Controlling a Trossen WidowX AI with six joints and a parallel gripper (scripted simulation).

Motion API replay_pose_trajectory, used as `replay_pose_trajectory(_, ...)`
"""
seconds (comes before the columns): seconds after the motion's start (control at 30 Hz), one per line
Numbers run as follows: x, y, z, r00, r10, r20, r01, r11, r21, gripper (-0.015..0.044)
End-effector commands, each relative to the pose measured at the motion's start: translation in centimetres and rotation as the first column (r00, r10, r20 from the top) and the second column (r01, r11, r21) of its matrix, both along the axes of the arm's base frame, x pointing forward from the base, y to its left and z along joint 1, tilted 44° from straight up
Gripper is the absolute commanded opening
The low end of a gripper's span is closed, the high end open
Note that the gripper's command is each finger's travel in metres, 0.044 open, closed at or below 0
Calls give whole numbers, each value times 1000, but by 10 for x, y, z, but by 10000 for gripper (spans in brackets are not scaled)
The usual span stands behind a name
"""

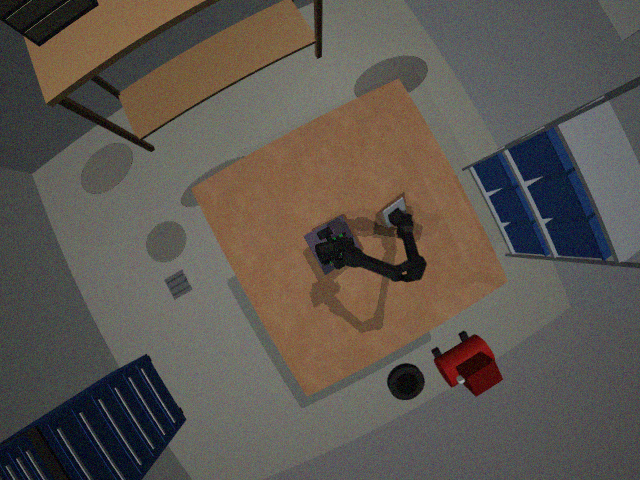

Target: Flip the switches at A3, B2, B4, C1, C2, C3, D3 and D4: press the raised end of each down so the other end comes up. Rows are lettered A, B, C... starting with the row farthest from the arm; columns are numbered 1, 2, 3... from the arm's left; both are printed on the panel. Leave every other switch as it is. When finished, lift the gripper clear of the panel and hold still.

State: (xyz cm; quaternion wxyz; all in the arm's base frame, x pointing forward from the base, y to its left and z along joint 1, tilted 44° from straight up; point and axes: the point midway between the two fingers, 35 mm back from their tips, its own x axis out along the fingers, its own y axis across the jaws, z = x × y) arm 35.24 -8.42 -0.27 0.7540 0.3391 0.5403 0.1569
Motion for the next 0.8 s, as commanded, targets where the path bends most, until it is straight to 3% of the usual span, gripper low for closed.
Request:
replay_pose_trajectory(0.0, 0, 1, 0, 1000, -3, 0, 3, 1000, 5, 0)
replay_pose_trajectory(0.77, 1, 2, -2, 1000, -3, 0, 3, 1000, 5, 0)
